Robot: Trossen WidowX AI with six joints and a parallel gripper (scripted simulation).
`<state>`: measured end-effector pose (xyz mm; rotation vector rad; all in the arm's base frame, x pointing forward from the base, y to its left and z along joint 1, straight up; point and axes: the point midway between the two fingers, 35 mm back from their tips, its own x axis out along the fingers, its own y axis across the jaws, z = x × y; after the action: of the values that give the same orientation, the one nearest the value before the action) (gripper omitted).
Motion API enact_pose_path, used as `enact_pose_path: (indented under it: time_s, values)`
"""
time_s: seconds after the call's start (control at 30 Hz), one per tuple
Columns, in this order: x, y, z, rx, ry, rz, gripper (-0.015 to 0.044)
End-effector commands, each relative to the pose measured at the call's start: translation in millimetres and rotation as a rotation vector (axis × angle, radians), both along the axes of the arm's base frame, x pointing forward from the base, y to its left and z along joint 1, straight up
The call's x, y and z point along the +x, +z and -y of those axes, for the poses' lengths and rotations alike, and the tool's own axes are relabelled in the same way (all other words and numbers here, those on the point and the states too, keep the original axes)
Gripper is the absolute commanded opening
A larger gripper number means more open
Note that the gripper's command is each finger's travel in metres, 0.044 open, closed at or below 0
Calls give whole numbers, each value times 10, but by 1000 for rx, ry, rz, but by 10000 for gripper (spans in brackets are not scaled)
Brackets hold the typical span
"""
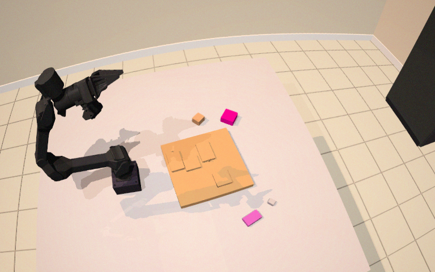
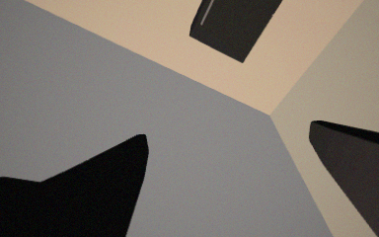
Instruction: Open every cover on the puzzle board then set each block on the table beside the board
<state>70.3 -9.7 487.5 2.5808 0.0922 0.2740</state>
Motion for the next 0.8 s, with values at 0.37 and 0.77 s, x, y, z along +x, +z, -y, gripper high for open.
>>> enact_pose_path:
  time_s: [0.37,0.77]
  values:
    - [534,-171,-156,-329,-59,-129,85]
    - [1112,-470,-243,-702,-71,-284,0]
